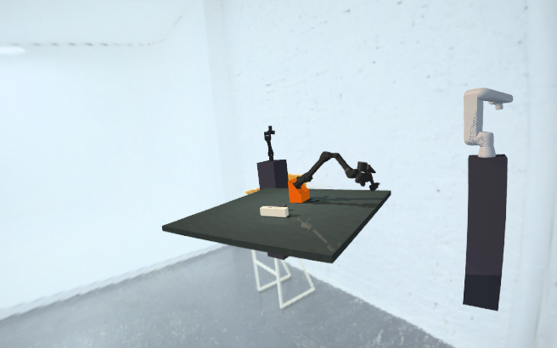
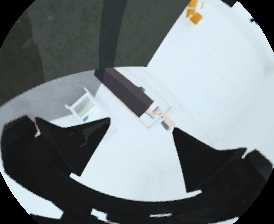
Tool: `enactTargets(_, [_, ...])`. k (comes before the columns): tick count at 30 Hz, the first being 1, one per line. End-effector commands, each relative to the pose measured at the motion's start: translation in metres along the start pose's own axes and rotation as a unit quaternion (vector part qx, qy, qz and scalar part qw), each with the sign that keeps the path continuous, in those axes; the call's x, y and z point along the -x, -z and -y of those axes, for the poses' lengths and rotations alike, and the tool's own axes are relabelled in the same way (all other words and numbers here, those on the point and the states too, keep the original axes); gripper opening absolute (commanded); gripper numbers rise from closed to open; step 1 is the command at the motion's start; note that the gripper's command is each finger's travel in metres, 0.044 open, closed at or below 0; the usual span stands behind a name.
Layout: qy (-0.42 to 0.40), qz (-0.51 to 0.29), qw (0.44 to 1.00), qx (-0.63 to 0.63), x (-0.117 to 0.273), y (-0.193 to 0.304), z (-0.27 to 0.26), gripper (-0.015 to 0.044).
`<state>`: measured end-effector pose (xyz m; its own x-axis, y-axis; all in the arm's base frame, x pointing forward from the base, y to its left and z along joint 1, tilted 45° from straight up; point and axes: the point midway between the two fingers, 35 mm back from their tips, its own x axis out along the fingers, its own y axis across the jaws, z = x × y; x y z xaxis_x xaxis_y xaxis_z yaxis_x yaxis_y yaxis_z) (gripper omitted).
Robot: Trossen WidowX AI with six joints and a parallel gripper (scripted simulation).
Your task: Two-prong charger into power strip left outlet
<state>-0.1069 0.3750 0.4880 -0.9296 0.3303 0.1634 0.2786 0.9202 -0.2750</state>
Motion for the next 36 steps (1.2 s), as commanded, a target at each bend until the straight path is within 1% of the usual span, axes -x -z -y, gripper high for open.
enactTargets(1, [-0.043,-0.011,0.997,-0.062,0.019,-0.004,-0.027,0.0440])
enactTargets(9, [-0.111,-0.039,0.980,-0.161,0.055,-0.010,-0.067,0.0440])
enactTargets(17, [-0.179,-0.078,0.944,-0.265,0.100,-0.021,-0.104,0.0440])
enactTargets(27, [-0.252,-0.142,0.877,-0.384,0.163,-0.038,-0.140,0.0440])
enactTargets(36, [-0.304,-0.211,0.799,-0.475,0.224,-0.057,-0.162,0.0440])
